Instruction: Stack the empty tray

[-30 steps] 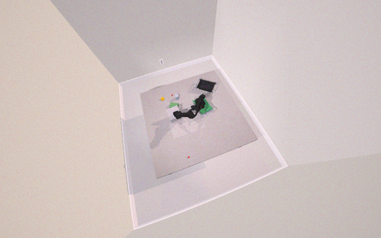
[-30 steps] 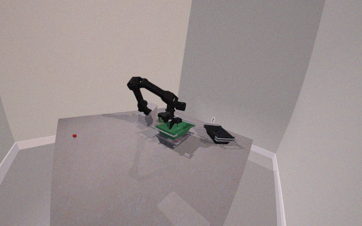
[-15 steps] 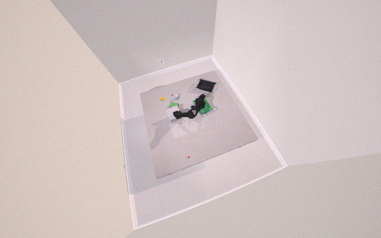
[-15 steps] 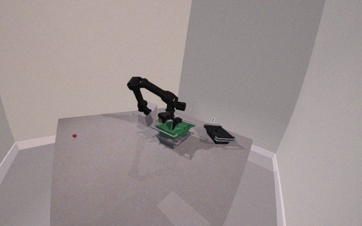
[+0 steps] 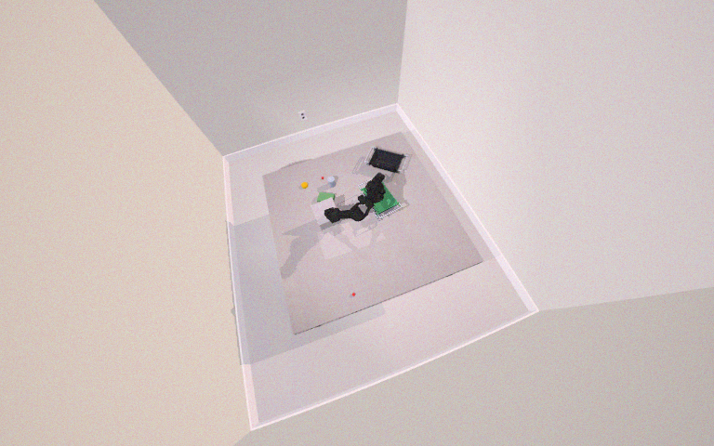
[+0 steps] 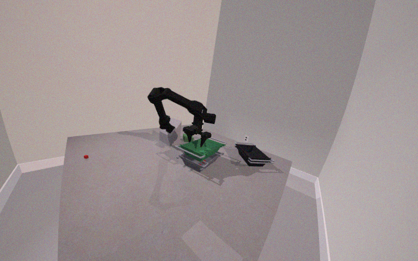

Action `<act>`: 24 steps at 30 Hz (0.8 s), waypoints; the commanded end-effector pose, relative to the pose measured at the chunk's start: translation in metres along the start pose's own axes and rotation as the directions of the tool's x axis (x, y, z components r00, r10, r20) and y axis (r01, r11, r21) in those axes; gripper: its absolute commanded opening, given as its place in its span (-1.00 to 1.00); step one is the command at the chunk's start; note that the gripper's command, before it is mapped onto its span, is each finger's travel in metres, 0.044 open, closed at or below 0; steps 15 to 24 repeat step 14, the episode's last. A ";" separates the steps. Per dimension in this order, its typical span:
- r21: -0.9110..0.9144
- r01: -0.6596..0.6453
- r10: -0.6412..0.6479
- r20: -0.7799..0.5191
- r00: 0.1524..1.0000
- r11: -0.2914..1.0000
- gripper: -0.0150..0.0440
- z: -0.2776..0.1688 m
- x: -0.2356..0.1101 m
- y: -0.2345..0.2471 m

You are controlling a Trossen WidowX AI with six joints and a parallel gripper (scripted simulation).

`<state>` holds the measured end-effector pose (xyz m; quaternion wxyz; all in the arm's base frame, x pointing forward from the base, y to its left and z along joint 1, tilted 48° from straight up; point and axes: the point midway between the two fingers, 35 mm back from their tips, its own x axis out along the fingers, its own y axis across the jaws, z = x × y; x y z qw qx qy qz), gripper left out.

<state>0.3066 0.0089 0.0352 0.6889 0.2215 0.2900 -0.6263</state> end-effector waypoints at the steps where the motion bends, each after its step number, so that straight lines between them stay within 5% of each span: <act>1: 0.003 -0.002 0.002 -0.006 1.000 1.000 1.00 -0.002 -0.025 0.002; 11: 0.000 0.002 -0.002 -0.002 1.000 1.000 1.00 0.000 -0.083 -0.003; 24: 0.000 0.002 -0.002 -0.002 1.000 1.000 1.00 0.000 -0.084 -0.003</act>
